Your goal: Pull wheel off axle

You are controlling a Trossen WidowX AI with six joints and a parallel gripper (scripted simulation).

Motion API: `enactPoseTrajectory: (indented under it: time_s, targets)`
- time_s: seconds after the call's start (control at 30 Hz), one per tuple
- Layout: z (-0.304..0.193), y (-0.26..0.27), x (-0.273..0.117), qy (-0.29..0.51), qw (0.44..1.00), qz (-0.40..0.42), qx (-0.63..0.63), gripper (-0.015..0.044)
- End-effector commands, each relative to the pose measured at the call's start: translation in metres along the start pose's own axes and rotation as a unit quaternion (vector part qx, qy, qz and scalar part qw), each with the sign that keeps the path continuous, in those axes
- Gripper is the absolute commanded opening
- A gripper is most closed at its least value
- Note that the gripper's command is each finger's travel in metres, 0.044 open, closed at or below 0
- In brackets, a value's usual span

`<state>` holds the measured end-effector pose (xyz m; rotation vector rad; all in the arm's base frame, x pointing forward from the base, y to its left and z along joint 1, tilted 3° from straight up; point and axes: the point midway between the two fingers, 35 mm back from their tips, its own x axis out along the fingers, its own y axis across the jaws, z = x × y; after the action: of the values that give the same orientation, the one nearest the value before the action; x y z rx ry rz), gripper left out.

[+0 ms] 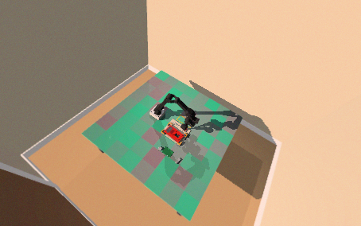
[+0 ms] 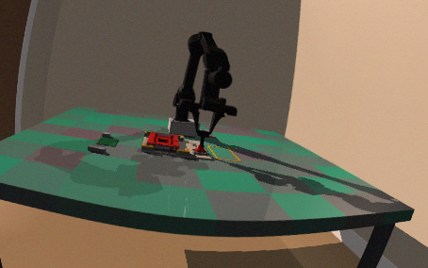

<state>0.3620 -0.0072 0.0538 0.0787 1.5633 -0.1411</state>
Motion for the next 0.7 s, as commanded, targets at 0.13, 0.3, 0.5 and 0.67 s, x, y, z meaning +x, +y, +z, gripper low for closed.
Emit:
enactPoseTrajectory:
  time_s: [0.13, 0.3, 0.5, 0.67]
  targets:
    - [0.002, 0.0, -0.006, -0.004, 1.0, -0.001, 0.001, 0.0]
    - [0.001, 0.0, -0.02, -0.004, 1.0, -0.001, 0.001, 0.0]
    - [-0.004, 0.0, -0.039, -0.004, 1.0, -0.001, 0.001, 0.0]
    - [-0.008, 0.01, -0.03, 0.002, 1.0, 0.0, -0.002, 0.0]
